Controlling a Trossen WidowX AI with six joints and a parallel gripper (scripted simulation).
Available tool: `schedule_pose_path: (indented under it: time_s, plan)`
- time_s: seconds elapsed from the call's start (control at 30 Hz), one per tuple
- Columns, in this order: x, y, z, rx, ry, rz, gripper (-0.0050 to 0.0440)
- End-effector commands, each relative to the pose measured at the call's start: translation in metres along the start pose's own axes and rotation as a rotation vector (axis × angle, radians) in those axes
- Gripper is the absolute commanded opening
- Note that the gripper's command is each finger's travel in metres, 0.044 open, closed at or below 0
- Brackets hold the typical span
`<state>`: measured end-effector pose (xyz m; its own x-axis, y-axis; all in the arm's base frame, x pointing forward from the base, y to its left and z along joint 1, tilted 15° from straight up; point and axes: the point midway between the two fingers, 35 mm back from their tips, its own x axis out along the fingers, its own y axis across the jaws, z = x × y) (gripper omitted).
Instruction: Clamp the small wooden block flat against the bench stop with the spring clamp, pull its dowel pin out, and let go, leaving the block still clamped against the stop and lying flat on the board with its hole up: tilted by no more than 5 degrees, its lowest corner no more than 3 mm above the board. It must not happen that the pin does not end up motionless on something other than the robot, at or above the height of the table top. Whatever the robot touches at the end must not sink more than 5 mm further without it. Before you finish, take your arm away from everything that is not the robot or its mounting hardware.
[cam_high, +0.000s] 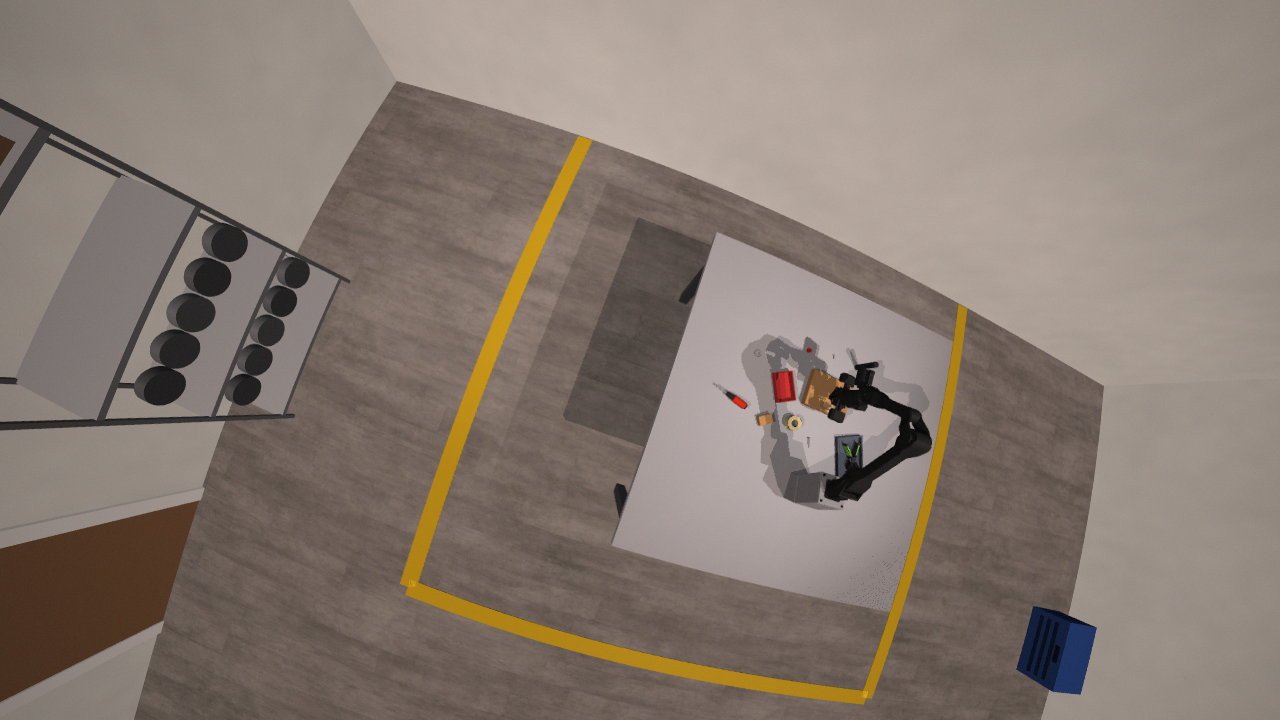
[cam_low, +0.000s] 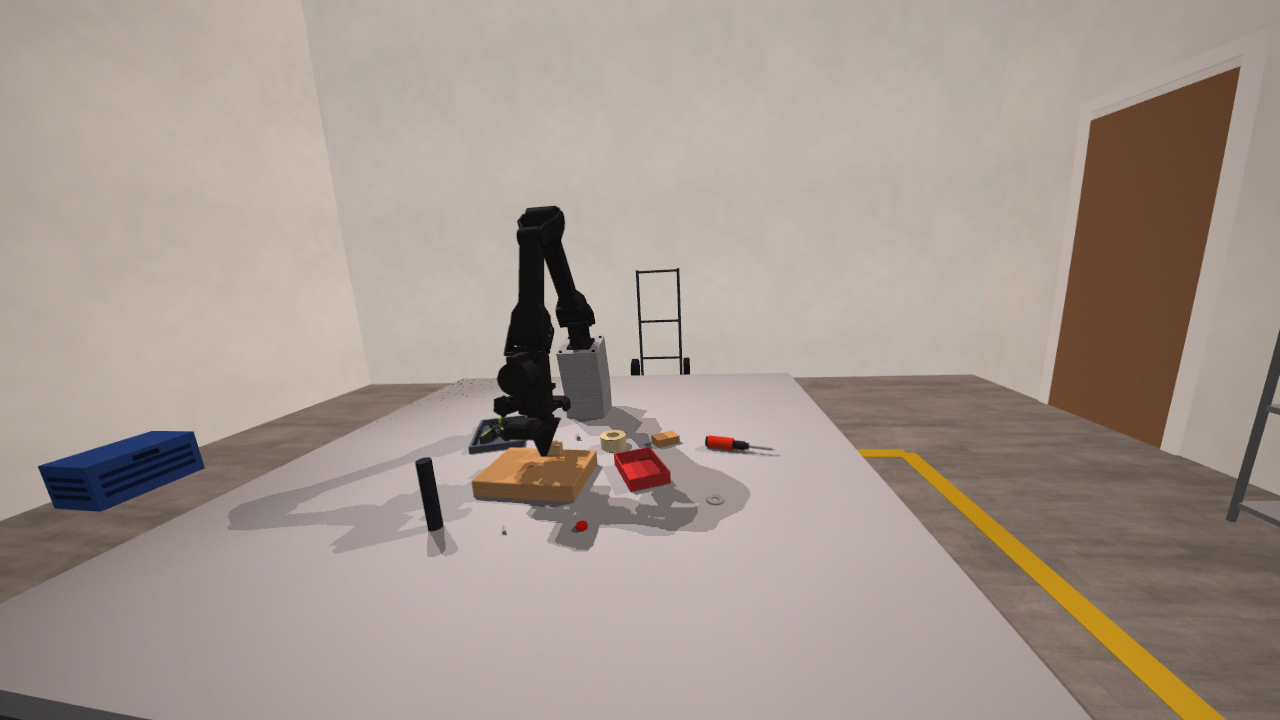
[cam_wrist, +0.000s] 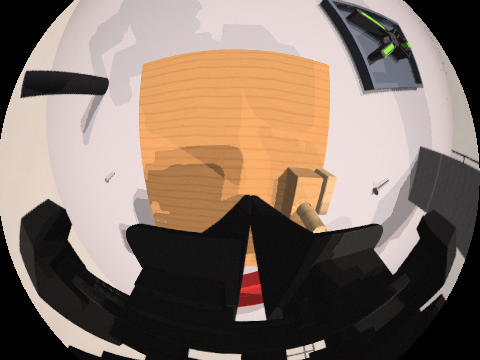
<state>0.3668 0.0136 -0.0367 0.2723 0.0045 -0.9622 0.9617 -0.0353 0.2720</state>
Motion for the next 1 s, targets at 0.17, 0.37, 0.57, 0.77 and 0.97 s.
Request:
schedule_pose_path:
  time_s: [0.17, 0.37, 0.57, 0.77, 0.97]
  plan:
    - [0.001, -0.014, 0.0, -0.002, 0.001, -0.014, 0.0]
    - [0.0, -0.032, 0.0, -0.002, 0.001, -0.014, 0.0]
    - [0.003, -0.014, 0.001, -0.002, 0.001, -0.014, 0.0]
    - [-0.001, -0.01, 0.0, -0.001, 0.0, 0.002, 0.0]
    - [-0.001, -0.01, 0.0, -0.001, 0.0, 0.002, 0.0]
